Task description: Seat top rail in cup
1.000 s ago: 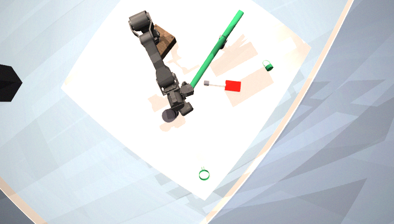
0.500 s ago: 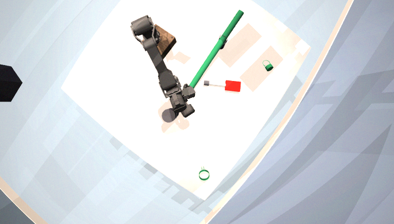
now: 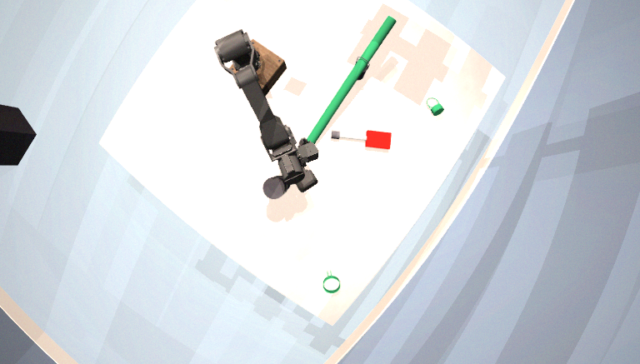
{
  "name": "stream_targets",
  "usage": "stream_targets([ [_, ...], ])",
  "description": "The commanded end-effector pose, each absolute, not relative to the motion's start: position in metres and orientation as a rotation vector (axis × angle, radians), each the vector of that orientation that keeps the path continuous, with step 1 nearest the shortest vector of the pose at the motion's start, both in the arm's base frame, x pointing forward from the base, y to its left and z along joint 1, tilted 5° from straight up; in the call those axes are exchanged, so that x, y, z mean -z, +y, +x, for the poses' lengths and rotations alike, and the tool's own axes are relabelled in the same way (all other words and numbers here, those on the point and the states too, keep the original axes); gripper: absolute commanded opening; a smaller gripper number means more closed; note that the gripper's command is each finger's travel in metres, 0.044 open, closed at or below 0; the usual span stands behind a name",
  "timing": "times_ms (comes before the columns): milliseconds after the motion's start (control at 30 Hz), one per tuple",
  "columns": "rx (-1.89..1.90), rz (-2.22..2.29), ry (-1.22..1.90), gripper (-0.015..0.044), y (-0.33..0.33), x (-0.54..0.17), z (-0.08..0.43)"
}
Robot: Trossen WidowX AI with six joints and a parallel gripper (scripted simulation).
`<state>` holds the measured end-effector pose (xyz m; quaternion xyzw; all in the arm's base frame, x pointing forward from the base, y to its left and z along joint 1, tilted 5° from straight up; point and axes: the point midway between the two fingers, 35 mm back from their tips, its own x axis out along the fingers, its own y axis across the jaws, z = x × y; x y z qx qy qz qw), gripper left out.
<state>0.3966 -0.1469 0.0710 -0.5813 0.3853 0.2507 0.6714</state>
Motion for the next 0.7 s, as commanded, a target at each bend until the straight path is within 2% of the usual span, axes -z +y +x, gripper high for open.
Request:
stream_targets([
  [0, -0.558, -1.309, 0.870, 0.0204, -0.148, -0.071, 0.397],
  [100, -0.558, -1.309, 0.870, 0.0125, -0.148, -0.071, 0.397],
  [200, -0.558, -1.309, 0.870, 0.0105, -0.148, -0.071, 0.397],
  [333, -0.583, -1.328, 0.852, 0.0000, -0.147, -0.071, 0.394],
  [667, -0.642, -1.375, 0.806, 0.0000, -0.146, -0.070, 0.387],
])
